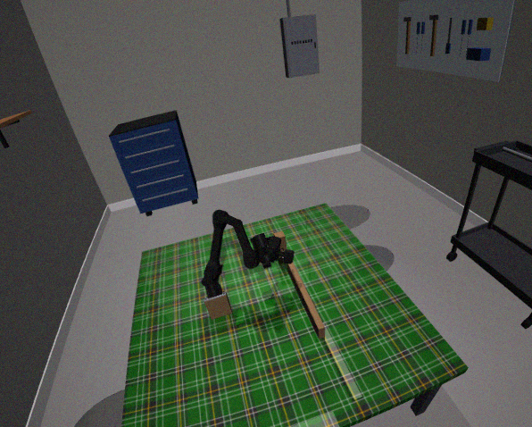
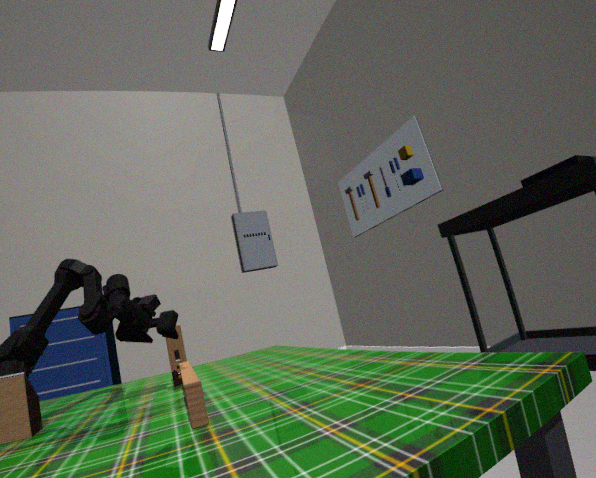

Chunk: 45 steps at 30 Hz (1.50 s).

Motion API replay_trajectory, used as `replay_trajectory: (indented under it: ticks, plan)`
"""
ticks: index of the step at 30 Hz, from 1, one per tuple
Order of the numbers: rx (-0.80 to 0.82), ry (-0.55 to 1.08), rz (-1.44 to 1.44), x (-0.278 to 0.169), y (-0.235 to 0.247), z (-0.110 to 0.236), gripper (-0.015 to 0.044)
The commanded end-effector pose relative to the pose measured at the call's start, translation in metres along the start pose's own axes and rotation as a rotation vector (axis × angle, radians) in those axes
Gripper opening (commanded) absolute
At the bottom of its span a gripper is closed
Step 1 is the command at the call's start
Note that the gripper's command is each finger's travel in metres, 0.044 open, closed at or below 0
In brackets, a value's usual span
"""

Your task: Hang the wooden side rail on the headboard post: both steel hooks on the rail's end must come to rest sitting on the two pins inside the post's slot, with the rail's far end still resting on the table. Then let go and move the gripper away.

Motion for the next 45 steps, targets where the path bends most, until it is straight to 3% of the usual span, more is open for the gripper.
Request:
replay_trajectory:
  ticks: [1, 20, 33, 45]
  plan:
    - [0.005, 0.002, 0.033, -0.002, 0.001, 0.001, 0.044]
    - [-0.005, 0.002, 0.0, -0.001, -0.004, 0.0, 0.044]
    - [-0.22, 0.021, -0.631, 0.013, -0.083, -0.015, 0.044]
    - [-0.47, 0.073, -1.194, 0.019, -0.124, -0.021, 0.044]
Point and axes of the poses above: the point midway between the two fingers, 35 mm back from their tips, its own z axis back along the fingers, its own y axis across the jaws, x = y × z, the point moved 6 cm from there along z, back along the fingers, and after that the axes turned 1 degree about -z, right-handed, at the moved point
